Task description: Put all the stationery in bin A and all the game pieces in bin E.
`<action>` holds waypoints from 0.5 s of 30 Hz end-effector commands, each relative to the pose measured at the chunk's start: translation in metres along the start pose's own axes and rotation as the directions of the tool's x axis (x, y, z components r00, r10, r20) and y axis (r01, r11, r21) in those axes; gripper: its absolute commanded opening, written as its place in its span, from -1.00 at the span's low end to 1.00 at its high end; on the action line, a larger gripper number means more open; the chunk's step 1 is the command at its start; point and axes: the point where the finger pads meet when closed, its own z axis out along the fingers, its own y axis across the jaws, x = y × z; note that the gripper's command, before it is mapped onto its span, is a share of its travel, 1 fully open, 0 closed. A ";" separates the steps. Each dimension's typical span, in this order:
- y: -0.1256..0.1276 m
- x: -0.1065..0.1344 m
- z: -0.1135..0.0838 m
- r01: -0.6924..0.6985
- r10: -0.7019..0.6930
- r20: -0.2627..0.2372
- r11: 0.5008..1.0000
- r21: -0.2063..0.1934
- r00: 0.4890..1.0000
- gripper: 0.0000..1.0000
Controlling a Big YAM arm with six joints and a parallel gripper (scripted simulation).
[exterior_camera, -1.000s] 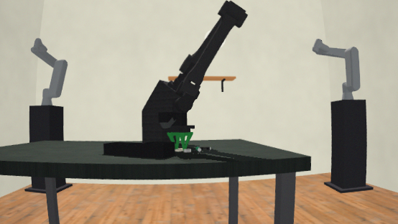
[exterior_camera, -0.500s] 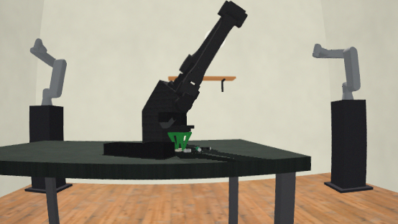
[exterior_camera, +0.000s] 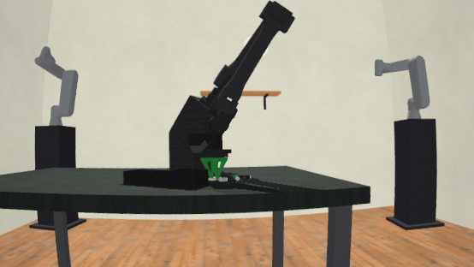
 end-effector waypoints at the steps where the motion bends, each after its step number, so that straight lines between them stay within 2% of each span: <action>1: -0.003 0.000 -0.003 -0.003 0.003 0.007 1.000 0.000 1.000 -0.61; 2: -0.010 0.002 -0.003 -0.010 0.010 0.007 1.000 0.006 1.000 -0.61; 15: -0.011 0.002 -0.004 -0.010 0.010 0.008 1.000 0.005 1.000 -0.61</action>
